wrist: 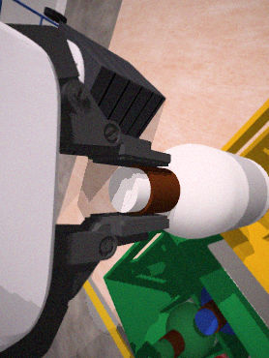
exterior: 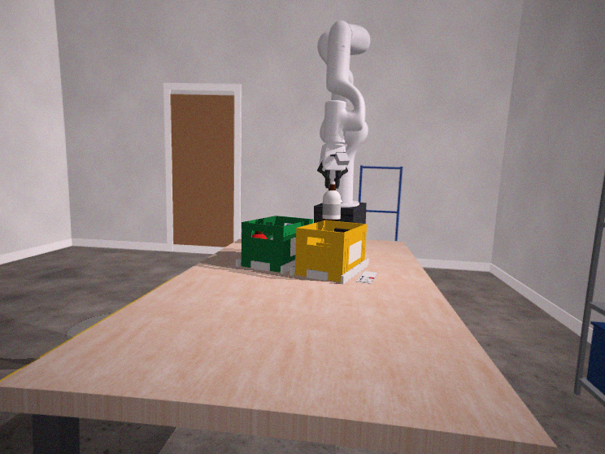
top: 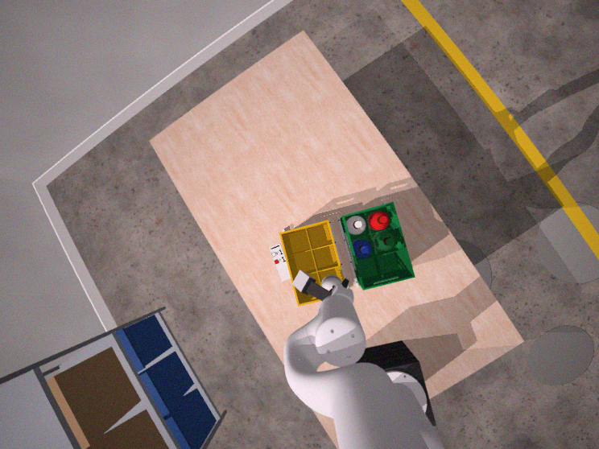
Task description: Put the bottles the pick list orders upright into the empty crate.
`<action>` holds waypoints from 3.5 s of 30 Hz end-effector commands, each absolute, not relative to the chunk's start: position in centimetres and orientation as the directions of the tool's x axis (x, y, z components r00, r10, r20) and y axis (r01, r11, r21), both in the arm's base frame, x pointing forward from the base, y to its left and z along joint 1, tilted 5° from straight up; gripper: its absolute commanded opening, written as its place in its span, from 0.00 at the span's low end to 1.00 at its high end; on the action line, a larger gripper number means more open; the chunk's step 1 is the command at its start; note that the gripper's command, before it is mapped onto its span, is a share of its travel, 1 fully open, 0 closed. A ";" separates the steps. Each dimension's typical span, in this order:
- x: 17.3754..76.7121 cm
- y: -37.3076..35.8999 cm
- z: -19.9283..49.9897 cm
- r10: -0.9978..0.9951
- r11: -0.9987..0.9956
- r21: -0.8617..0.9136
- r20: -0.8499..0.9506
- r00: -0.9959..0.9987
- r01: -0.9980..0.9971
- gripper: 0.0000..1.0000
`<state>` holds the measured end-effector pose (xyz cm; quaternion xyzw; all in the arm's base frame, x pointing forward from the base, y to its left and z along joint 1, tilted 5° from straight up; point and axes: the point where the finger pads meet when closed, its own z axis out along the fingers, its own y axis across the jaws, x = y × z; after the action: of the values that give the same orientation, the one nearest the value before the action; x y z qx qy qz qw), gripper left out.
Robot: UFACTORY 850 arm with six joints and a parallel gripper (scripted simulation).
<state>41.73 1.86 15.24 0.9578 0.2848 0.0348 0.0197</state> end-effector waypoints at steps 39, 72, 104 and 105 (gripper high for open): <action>42.1 1.8 11.5 0.547 -0.837 0.058 0.057 0.835 0.544 0.00; 42.3 1.7 8.6 0.547 -0.837 0.058 0.057 0.835 0.544 0.00; 42.5 1.6 5.8 0.547 -0.837 0.058 0.057 0.835 0.544 0.00; 42.5 1.6 5.7 0.547 -0.837 0.058 0.057 0.835 0.544 0.00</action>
<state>42.44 1.64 6.00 0.9578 0.2848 0.0347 0.0186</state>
